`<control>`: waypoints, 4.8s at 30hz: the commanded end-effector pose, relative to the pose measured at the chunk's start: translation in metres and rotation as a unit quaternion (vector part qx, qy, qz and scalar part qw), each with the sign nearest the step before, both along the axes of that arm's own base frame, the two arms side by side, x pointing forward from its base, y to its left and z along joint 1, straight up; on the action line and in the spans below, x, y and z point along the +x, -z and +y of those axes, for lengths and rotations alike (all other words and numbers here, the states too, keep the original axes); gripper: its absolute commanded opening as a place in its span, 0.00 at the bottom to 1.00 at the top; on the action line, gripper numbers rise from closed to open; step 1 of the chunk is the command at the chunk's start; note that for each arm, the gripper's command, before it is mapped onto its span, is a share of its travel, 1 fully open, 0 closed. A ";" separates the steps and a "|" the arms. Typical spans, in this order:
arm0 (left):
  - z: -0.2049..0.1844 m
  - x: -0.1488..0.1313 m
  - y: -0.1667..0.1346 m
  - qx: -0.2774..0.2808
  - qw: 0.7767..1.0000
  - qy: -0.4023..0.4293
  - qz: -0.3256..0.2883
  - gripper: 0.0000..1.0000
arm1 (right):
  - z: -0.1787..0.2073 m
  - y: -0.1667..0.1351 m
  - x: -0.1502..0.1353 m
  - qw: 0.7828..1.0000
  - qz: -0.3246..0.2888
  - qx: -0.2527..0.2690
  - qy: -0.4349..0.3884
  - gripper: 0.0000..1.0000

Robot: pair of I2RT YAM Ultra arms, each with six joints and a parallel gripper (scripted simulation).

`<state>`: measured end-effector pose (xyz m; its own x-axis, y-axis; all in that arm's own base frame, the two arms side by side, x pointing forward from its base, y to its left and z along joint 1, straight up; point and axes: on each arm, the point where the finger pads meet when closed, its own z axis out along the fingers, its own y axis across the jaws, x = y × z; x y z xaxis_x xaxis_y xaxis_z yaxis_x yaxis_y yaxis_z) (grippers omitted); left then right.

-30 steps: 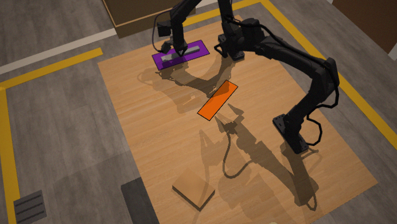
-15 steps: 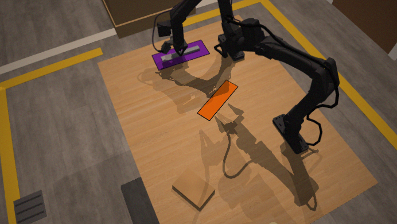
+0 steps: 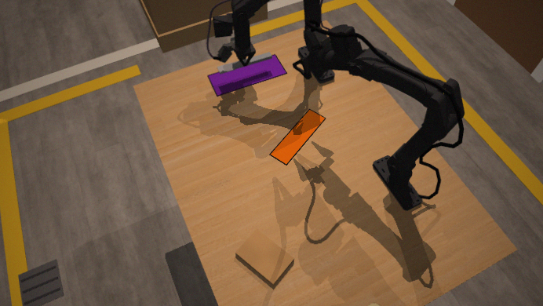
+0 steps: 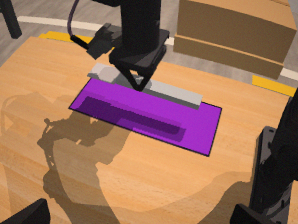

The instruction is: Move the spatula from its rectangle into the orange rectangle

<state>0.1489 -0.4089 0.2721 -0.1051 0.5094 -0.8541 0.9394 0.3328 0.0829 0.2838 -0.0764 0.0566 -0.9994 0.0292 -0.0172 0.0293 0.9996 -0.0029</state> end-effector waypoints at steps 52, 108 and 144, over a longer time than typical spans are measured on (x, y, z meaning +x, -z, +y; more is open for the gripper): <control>0.310 -0.094 -0.030 0.113 0.990 -0.067 0.050 1.00 | 0.148 -0.004 -0.007 0.995 -0.016 0.007 0.095 0.19; 0.316 -0.084 -0.027 0.114 0.985 -0.118 0.059 1.00 | 0.369 0.013 -0.049 0.966 0.002 0.009 -0.258 0.19; 0.316 -0.084 -0.027 0.114 0.985 -0.118 0.059 1.00 | 0.369 0.039 -0.048 0.966 0.002 0.009 -0.258 0.19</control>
<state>0.0664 -0.0918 0.2964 -0.3344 0.6383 -0.6934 0.8452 0.5286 0.0790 0.2271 0.2865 0.0081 -0.8774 -0.4784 0.0371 -0.4790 0.8777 -0.0101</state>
